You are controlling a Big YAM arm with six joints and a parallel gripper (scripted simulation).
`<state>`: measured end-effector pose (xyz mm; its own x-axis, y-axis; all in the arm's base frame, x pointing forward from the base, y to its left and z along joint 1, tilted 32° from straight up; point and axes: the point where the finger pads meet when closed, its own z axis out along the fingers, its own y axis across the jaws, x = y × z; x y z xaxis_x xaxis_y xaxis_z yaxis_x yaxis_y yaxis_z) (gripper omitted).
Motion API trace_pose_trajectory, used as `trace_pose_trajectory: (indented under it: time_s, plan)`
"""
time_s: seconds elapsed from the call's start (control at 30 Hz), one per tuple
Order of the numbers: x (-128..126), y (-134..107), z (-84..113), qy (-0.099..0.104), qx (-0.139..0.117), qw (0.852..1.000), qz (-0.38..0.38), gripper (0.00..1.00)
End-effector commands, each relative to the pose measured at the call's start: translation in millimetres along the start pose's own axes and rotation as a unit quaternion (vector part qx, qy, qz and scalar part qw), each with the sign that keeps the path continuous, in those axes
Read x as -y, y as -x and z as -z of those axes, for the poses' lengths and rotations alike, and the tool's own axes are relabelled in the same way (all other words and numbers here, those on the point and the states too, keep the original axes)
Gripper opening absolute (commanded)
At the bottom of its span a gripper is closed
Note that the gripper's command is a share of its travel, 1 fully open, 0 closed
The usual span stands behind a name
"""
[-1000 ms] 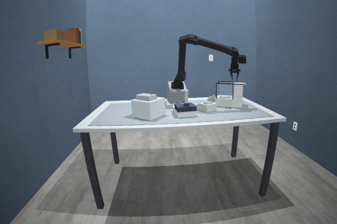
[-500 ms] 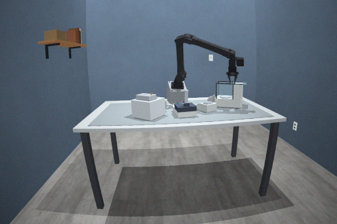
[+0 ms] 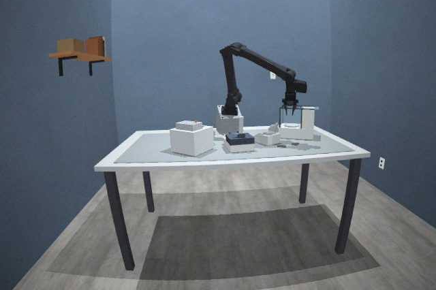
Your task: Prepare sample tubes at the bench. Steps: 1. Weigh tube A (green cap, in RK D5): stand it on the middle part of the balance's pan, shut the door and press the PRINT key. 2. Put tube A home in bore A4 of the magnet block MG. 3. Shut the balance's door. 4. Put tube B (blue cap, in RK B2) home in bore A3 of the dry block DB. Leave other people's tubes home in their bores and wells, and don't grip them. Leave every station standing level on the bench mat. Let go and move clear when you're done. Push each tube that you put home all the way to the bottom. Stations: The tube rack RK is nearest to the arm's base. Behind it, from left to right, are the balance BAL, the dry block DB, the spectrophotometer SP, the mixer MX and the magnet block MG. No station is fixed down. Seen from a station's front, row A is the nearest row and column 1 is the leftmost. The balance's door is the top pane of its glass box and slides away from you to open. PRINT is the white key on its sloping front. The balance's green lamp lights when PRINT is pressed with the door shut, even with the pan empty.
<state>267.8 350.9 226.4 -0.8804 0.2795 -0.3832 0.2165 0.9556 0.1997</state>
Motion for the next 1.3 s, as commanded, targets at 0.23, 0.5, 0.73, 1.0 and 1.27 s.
trace_pose_trajectory:
  time_s: [0.23,0.5,0.73,1.0,1.27]
  plan:
    - [58,41,-4.6,-0.003,-0.010,1.000,0.028,0.36]
    - [112,62,-19.6,0.000,-0.010,0.999,0.031,0.36]
    - [160,69,-30.5,-0.004,-0.018,0.999,0.041,0.36]
    - [213,69,-42.0,-0.005,-0.022,0.999,0.047,0.36]
    - [278,66,-55.7,0.007,-0.007,0.997,0.074,0.36]
